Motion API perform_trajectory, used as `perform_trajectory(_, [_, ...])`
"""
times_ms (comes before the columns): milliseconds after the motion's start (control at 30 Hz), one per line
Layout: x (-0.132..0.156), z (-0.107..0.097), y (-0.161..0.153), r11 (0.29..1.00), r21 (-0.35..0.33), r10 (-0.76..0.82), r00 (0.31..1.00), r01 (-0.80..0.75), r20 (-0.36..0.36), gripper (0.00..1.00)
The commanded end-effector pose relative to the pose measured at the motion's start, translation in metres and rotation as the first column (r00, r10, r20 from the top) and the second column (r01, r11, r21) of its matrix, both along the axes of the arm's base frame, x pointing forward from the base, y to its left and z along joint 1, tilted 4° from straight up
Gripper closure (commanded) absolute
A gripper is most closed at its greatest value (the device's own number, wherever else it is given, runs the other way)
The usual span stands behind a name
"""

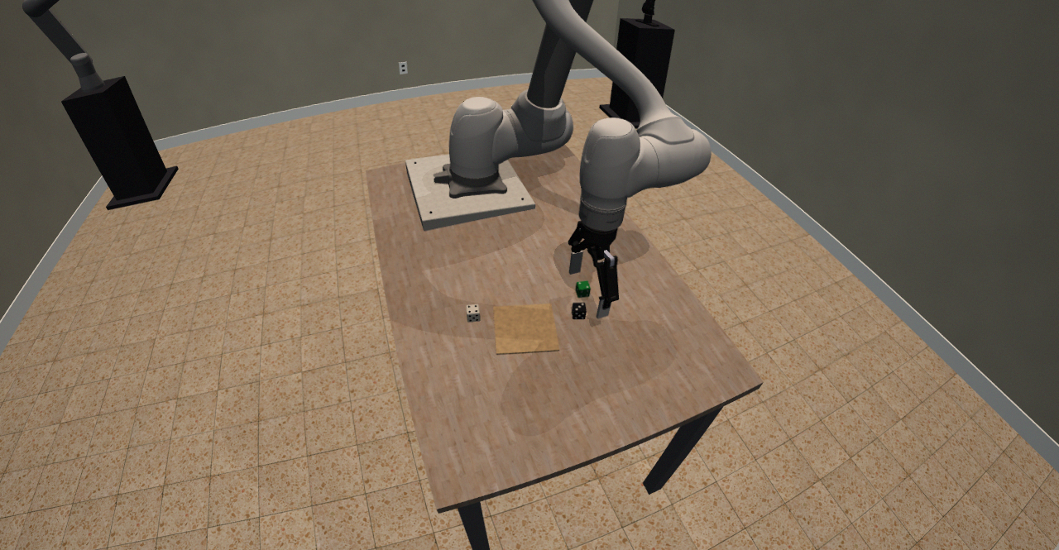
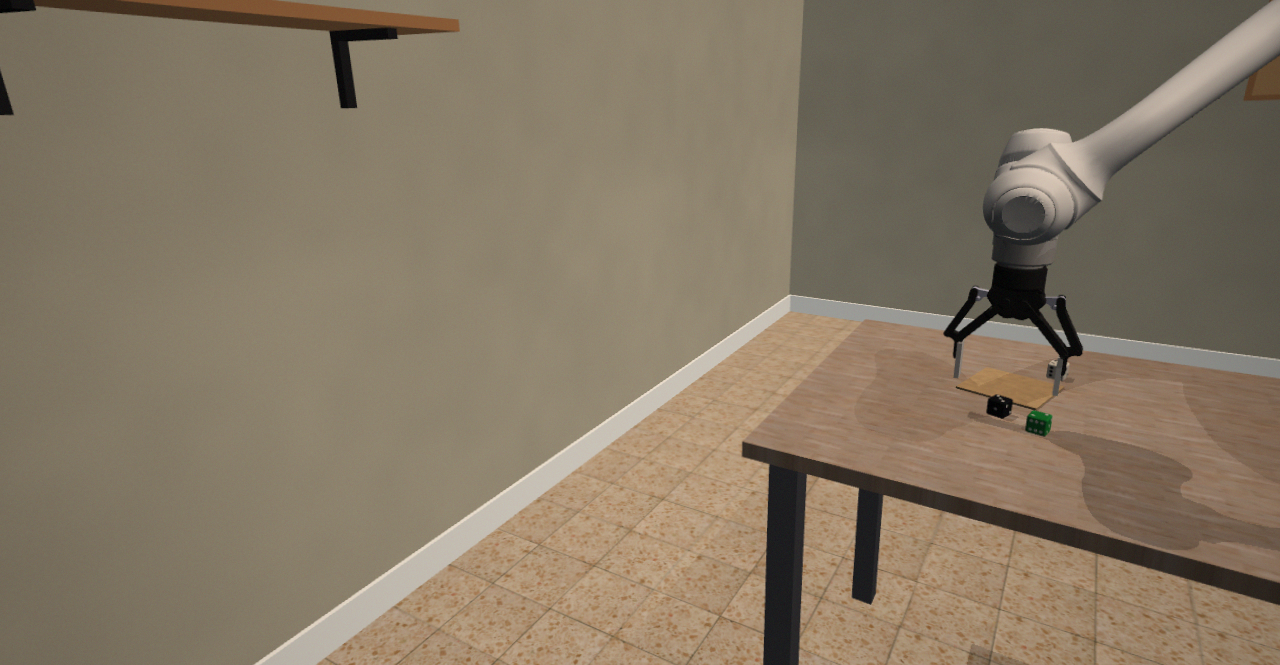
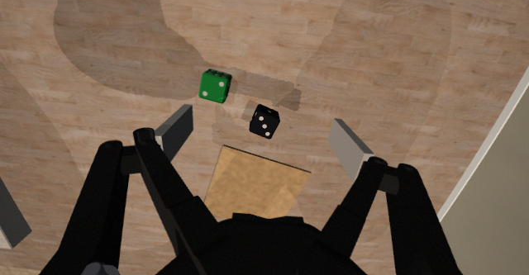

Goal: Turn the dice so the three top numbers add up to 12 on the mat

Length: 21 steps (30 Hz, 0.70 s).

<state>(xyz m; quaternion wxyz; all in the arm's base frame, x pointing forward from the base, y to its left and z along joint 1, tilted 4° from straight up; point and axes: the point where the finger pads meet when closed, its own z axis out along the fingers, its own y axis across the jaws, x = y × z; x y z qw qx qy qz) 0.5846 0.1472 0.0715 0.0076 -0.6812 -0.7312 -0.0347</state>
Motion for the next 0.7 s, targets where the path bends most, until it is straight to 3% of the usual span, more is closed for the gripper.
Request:
perform_trajectory(0, [0.000,0.000,0.000,1.000,0.000,0.000,1.000,0.000,0.000,0.00])
perform_trajectory(467, [0.000,0.000,0.000,1.000,0.000,0.000,1.000,0.000,0.000,0.00])
perform_trajectory(667, [-0.015,0.000,0.008,1.000,0.000,0.000,1.000,0.000,0.000,0.00])
